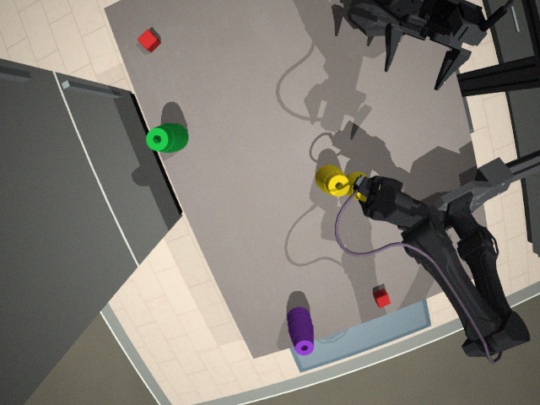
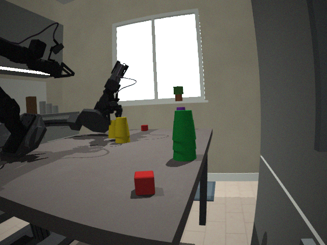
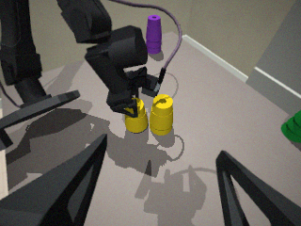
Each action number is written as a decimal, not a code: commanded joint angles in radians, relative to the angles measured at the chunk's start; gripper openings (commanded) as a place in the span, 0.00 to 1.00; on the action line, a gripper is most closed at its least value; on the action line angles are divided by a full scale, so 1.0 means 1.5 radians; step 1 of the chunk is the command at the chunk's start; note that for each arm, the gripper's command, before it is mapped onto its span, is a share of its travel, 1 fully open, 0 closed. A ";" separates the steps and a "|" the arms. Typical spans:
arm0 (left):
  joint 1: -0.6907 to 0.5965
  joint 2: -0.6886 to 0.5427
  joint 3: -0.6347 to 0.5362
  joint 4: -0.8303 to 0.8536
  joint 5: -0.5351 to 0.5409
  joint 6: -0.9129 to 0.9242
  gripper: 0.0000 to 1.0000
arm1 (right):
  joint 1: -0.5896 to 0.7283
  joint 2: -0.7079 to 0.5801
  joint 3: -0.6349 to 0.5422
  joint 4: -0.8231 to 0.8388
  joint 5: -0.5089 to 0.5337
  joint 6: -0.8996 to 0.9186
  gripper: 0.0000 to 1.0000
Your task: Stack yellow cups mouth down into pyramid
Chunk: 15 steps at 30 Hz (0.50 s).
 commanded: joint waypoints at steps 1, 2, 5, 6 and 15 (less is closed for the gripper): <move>0.004 0.012 -0.011 0.020 -0.010 0.008 0.00 | 0.009 -0.015 -0.001 0.008 0.006 -0.004 1.00; 0.004 0.012 -0.011 0.020 -0.010 0.008 0.00 | 0.009 -0.015 -0.001 0.008 0.006 -0.004 1.00; 0.005 0.013 -0.013 0.024 -0.011 0.009 0.00 | 0.009 -0.015 -0.001 0.008 0.006 -0.004 1.00; 0.004 0.013 -0.013 0.024 -0.011 0.010 0.00 | 0.009 -0.015 -0.001 0.008 0.006 -0.004 1.00; 0.011 0.019 -0.020 0.041 -0.012 0.017 0.00 | 0.009 -0.015 -0.001 0.008 0.006 -0.004 1.00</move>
